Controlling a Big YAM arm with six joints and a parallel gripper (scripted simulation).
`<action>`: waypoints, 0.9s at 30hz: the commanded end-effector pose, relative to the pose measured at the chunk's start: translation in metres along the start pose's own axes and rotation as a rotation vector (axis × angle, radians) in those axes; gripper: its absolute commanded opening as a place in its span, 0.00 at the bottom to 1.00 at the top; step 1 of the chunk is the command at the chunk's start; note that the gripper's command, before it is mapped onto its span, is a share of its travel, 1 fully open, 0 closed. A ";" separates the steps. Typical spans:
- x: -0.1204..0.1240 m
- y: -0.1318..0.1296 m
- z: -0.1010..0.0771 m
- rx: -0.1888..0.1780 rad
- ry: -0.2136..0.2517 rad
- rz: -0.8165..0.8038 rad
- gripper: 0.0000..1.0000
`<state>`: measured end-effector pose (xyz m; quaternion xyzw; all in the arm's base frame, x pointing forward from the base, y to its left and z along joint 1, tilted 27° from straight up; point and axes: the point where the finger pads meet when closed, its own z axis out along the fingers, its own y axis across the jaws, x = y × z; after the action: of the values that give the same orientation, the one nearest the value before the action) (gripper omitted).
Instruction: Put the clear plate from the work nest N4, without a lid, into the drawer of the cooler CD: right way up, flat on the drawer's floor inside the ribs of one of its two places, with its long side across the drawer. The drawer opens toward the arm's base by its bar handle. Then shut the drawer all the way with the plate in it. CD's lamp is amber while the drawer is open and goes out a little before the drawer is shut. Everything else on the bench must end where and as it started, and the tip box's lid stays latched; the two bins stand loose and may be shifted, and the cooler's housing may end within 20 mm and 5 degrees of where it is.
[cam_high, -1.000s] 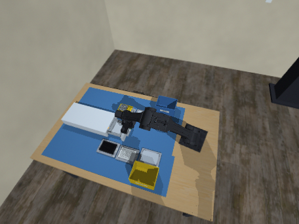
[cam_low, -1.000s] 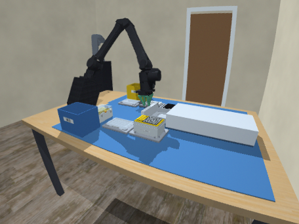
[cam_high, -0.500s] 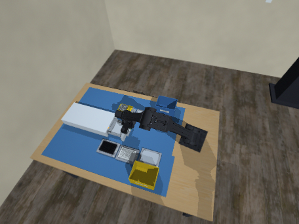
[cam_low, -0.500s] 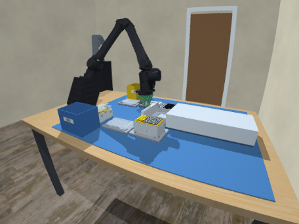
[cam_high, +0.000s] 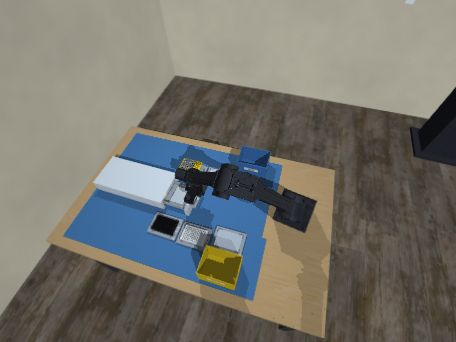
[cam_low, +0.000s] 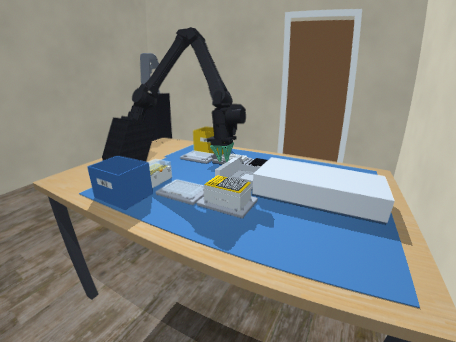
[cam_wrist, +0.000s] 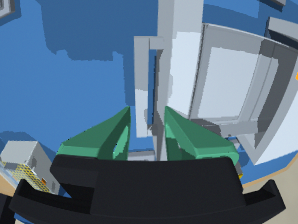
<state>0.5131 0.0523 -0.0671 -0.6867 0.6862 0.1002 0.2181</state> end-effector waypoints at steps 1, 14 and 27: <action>-0.006 0.045 0.038 -0.118 -0.008 0.023 0.30; -0.006 0.052 0.037 -0.118 -0.008 0.023 0.30; -0.006 0.052 0.037 -0.118 -0.008 0.023 0.30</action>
<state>0.5071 0.0524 -0.0675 -0.6866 0.6864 0.0995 0.2183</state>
